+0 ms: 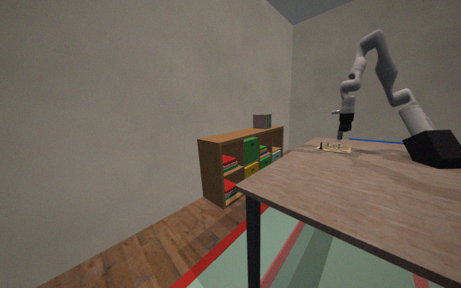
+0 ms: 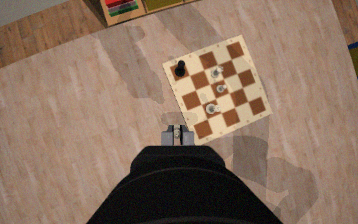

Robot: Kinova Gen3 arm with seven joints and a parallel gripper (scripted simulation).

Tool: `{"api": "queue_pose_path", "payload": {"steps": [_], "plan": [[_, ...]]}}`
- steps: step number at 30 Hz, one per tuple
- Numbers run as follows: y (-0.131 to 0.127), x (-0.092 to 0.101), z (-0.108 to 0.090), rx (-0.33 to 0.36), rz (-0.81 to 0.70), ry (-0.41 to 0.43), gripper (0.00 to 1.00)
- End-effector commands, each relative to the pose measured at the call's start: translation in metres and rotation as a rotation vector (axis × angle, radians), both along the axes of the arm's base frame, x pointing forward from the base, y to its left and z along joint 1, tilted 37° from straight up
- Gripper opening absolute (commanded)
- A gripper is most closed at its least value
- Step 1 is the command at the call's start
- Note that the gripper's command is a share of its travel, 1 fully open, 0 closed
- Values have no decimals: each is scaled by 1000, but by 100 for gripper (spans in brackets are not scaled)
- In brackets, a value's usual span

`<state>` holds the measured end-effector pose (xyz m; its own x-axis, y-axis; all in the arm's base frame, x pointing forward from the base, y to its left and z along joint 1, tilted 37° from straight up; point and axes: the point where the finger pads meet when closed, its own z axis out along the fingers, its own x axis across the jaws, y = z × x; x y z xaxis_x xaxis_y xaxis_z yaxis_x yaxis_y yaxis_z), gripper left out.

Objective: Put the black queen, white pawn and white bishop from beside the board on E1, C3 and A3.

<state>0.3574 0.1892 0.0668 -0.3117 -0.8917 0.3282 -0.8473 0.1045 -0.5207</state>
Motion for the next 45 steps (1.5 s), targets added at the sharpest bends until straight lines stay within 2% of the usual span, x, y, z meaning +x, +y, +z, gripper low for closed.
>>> {"api": "queue_pose_path", "payload": {"steps": [1, 15, 22, 30, 32, 38, 45], "plan": [[8, -3, 5, 13, 10, -1, 0], [8, -2, 6, 13, 12, 0, 0], [-5, 7, 18, 2, 39, 19, 0], [-45, 26, 52, -33, 117, 67, 0], [-45, 26, 52, -33, 117, 67, 0], [-88, 37, 82, -72, 193, 107, 0], [-135, 40, 111, -120, 270, 143, 0]]}}
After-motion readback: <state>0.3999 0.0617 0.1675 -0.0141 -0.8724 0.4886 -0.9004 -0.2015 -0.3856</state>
